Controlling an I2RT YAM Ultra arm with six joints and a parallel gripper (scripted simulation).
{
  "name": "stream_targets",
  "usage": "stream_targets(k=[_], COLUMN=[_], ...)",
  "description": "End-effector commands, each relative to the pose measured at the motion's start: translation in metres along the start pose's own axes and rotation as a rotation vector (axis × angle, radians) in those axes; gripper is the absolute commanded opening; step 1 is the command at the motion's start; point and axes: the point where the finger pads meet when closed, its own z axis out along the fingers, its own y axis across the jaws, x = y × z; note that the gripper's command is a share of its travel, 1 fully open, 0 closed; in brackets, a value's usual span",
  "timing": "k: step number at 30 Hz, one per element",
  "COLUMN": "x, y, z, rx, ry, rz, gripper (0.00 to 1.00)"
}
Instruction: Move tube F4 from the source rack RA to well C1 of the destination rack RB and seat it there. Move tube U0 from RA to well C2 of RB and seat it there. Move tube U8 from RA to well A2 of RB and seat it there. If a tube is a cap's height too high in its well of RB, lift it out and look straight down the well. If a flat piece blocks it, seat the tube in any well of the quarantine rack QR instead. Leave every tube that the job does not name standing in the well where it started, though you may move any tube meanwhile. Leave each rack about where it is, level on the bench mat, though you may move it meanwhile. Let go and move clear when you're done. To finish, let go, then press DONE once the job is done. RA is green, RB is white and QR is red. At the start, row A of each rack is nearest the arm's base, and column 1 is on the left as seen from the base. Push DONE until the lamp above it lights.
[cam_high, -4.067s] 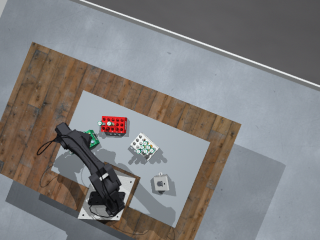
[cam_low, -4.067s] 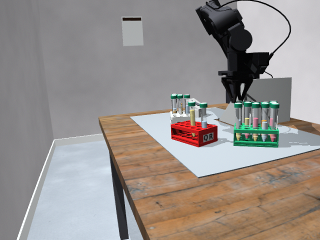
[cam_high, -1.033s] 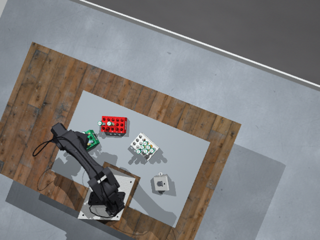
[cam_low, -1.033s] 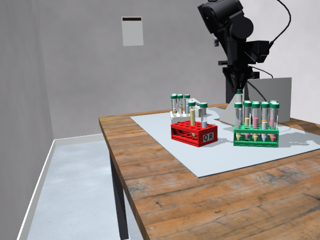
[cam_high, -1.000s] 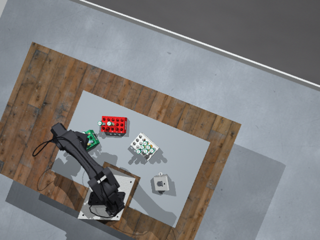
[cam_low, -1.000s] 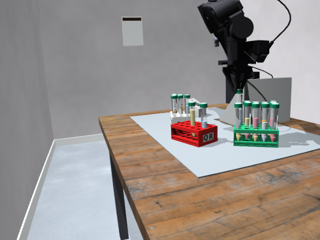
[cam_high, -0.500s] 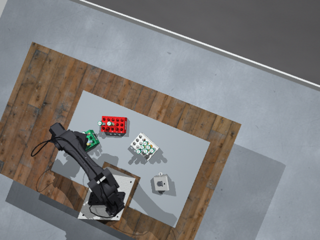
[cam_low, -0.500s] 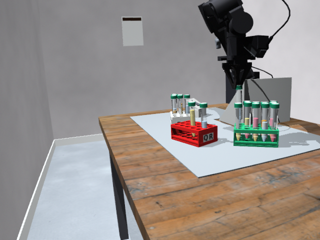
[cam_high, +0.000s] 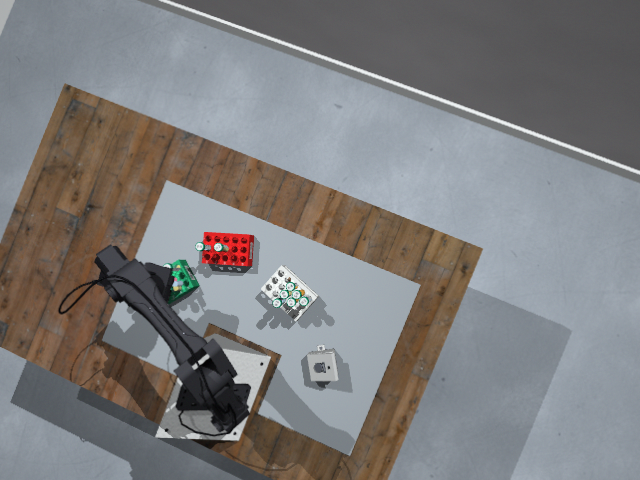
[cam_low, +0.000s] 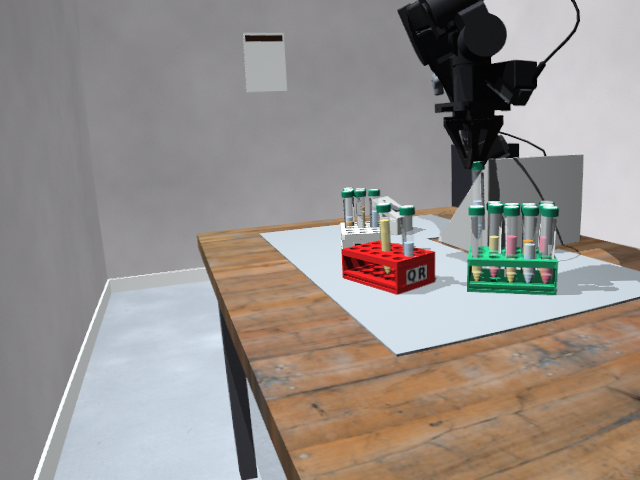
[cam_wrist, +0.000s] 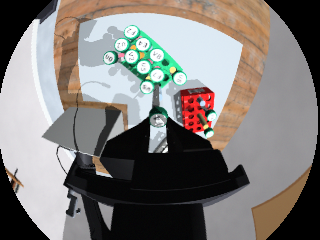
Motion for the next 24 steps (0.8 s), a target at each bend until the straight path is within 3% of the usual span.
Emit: stream_targets(k=[1, 3, 5, 24], x=[-0.003, -0.002, 0.005, 0.019], y=[0.001, 0.002, 0.013, 0.028], z=[-0.026, -0.026, -0.016, -0.014], rx=[0.027, 0.027, 0.007, 0.019], ry=[-0.042, -0.042, -0.009, -0.028], rz=[0.009, 0.009, -0.009, 0.002], gripper=[0.00, 0.00, 0.00, 0.00])
